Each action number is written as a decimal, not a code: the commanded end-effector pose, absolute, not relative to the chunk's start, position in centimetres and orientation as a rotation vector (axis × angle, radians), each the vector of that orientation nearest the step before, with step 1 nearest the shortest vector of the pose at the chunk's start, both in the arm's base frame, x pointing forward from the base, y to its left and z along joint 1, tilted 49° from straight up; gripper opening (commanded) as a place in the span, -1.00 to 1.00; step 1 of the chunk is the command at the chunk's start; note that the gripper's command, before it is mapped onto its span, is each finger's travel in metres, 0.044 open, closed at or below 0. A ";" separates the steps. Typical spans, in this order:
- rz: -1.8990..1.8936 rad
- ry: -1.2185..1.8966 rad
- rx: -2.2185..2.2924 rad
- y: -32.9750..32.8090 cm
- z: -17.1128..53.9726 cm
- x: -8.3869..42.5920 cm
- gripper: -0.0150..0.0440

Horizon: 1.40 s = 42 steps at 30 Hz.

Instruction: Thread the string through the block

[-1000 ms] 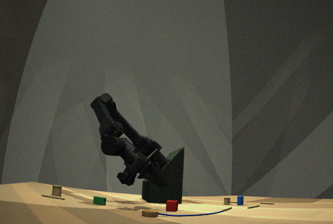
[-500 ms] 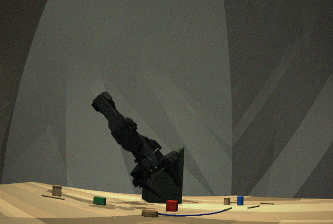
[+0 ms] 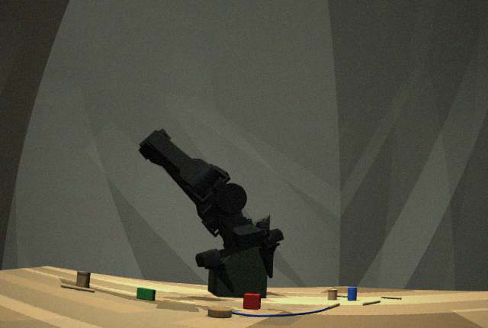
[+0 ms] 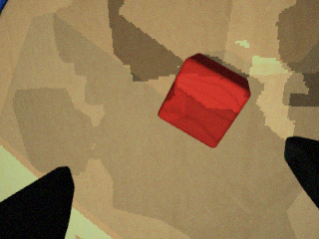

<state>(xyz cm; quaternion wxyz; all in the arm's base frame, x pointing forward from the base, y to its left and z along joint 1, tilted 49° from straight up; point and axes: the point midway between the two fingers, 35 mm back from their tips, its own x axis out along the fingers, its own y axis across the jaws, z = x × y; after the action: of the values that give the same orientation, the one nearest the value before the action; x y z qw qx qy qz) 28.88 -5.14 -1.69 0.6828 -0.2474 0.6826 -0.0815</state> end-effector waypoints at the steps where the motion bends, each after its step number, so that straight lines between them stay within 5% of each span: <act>1: 0.423 1.671 -1.620 -3.7 -1.6 30.2 1.00; 32: 0.600 1.683 -1.844 -3.2 -1.6 30.5 1.00; 39: 0.600 1.683 -1.844 -3.2 -1.6 30.5 0.38; 42: 0.600 1.683 -1.844 -3.2 -1.6 30.5 0.33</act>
<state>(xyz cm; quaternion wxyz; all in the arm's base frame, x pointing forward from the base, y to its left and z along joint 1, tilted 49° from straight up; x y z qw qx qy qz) 30.47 -3.24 -1.59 0.2829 -0.6889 0.6286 0.2241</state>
